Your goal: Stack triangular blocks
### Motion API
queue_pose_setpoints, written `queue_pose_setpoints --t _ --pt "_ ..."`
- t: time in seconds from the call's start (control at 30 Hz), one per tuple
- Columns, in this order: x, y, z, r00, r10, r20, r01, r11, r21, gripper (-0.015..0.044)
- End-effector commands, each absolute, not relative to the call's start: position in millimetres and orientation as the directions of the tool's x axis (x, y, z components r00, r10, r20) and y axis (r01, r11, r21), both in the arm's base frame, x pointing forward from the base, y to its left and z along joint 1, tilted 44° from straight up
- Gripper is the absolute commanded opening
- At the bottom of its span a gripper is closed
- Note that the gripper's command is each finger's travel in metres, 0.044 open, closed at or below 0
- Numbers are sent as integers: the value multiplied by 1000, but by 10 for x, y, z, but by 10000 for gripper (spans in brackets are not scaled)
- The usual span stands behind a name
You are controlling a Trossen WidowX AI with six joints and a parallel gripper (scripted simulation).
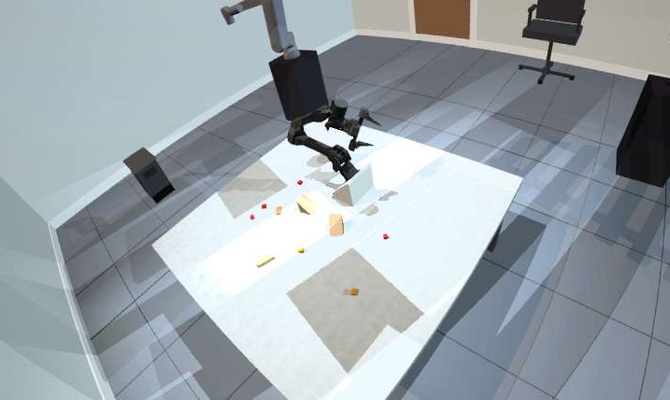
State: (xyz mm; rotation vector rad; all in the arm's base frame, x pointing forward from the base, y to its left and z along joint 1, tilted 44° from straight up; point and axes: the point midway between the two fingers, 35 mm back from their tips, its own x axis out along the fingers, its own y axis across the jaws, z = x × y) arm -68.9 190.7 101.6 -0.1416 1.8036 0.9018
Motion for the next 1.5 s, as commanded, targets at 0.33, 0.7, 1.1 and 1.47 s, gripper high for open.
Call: queue_pose_setpoints --t 0.33,0.7,1.1,1.47 --pt "1324 1899 380 24 -198 -980 -407 893 -191 440" --pt "2402 983 -103 -49 -663 -747 -514 658 -550 440" --pt "2453 890 -165 -60 -683 -728 -528 641 -558 440" --pt "2471 771 -301 -59 -682 -729 -528 641 -557 440"
